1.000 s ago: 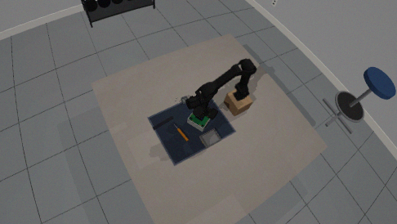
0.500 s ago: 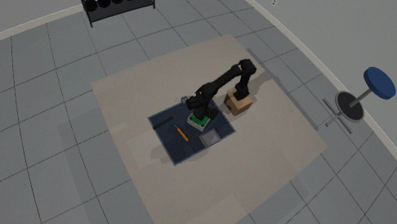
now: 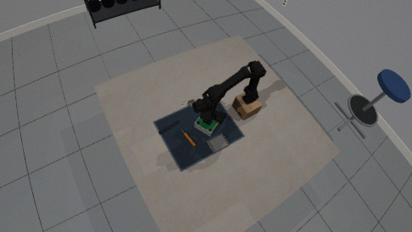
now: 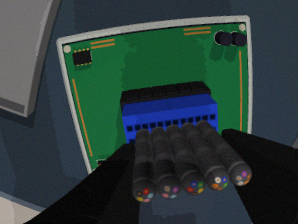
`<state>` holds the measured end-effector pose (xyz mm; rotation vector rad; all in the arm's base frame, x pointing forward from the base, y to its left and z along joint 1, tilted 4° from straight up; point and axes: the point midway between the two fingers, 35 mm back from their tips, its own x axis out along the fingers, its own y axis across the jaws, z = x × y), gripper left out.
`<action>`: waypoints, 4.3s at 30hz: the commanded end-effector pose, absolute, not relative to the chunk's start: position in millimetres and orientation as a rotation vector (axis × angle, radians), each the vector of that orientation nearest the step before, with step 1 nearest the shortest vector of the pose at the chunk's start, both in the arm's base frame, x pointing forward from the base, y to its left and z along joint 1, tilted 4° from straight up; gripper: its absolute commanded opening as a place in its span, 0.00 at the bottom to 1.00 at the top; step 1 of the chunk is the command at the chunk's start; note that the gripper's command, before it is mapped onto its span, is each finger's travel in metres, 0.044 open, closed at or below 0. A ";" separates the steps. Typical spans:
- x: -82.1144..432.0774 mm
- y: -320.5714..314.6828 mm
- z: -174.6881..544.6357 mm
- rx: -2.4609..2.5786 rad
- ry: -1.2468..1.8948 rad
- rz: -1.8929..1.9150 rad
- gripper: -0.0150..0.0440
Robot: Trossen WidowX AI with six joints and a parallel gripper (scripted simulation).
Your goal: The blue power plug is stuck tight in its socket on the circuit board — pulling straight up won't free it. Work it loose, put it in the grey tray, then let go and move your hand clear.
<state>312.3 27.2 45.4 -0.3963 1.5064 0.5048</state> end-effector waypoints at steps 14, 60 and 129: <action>313.9 22.4 59.1 -0.350 1.509 0.552 0.25; 311.1 25.3 78.0 -0.394 1.494 0.506 0.25; 309.7 29.8 51.6 -0.418 1.485 0.479 0.25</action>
